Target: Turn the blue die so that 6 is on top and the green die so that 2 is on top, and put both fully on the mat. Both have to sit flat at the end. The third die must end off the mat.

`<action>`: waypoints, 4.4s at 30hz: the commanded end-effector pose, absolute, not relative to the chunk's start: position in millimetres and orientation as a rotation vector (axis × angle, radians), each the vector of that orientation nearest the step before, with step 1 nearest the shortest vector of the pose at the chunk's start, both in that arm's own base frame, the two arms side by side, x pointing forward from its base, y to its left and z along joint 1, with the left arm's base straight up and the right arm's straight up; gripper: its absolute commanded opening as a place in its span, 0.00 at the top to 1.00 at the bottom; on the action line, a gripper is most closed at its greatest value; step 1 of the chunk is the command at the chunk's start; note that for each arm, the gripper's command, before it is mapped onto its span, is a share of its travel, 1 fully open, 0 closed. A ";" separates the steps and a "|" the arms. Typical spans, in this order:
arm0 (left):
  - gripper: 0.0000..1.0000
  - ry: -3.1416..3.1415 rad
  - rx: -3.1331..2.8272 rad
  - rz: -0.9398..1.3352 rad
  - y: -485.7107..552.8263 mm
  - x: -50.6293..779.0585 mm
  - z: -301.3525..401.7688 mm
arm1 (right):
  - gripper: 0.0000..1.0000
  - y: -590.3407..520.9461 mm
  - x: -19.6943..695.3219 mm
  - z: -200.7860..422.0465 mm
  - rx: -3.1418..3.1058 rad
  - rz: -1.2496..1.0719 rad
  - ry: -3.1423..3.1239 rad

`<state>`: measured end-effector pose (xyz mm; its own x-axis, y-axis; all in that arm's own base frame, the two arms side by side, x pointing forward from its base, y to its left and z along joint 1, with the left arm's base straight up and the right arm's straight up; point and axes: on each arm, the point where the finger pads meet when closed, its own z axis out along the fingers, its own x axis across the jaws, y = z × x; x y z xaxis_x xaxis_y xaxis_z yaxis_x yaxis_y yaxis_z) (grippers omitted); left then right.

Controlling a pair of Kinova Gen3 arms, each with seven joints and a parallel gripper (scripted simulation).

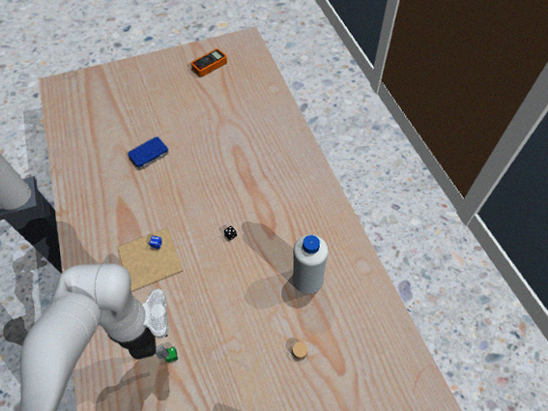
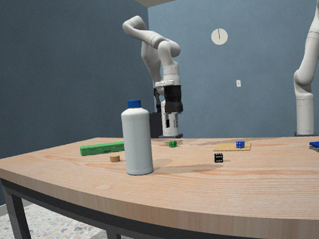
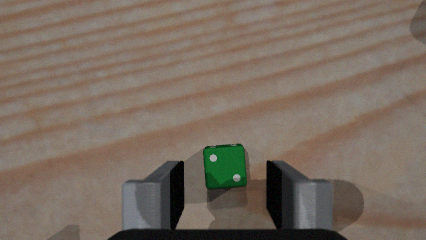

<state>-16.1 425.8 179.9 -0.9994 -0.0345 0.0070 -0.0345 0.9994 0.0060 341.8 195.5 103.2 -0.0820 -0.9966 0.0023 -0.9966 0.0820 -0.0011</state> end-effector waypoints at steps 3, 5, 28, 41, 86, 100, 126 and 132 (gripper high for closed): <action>0.00 -3.141 0.050 0.000 424.8 -13.7 180.4 | 0.21 196.2 341.9 102.3 2.141 -0.001 -2.303; 0.00 -3.141 0.050 0.000 424.8 -13.7 180.4 | 0.21 196.2 341.9 102.3 2.141 -0.001 -2.303; 0.00 -3.141 0.050 0.000 424.8 -13.7 180.4 | 0.21 196.2 341.9 102.0 2.142 -0.001 -2.302; 0.00 -3.141 0.050 0.000 424.8 -13.7 180.4 | 0.21 195.9 342.1 94.6 2.151 0.000 -2.290; 0.00 -3.141 0.050 0.000 424.8 -13.7 180.4 | 0.21 194.0 343.2 50.6 2.151 0.000 -2.290; 0.00 -3.141 0.050 0.000 424.8 -13.7 180.4 | 0.21 194.0 343.2 50.5 2.151 0.000 -2.290; 0.00 -3.141 0.050 0.000 424.8 -13.7 180.4 | 0.21 195.0 342.1 50.5 2.151 0.000 -2.290; 0.00 -3.141 0.050 0.000 424.8 -13.7 180.4 | 0.21 195.0 342.1 50.5 2.151 0.000 -2.290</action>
<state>-16.1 425.8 179.9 -0.9994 -0.0345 0.0070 -0.0345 0.9994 0.0060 343.1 194.0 51.7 -0.0621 -0.9981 0.0025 -0.9981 0.0621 0.0005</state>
